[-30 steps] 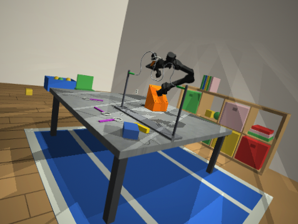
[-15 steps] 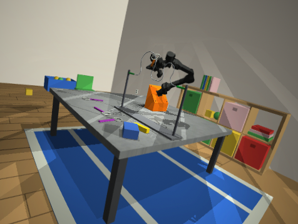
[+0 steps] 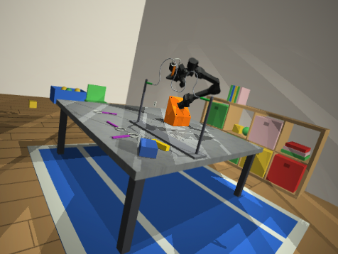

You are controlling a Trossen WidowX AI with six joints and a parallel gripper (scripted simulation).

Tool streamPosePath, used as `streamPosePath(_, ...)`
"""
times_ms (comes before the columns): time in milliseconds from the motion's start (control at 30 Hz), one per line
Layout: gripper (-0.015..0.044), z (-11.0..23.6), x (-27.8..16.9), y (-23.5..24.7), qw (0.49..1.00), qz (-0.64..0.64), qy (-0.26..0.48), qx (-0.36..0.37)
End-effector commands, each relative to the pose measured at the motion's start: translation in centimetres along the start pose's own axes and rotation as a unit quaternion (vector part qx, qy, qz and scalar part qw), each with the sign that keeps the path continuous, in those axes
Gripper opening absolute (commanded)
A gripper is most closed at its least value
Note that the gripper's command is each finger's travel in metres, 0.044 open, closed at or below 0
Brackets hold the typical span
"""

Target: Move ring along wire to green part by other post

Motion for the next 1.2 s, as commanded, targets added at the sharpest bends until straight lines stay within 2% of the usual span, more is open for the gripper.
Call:
streamPosePath(0, -0.015, -0.09, -0.14, 0.01, 1.0, -0.022, 0.002, 0.012)
streamPosePath(1167, -0.015, -0.26, -0.44, 0.46, 0.97, -0.21, 0.003, 0.119)
Point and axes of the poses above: the point midway between the two fingers, 35 mm back from their tips, its own z axis back along the fingers, its own y axis across the jaws, x = y × z, the point moved 6 cm from there along z, back along the fingers, and after that the axes turned 14 degrees about -z, right-handed, at the moved point
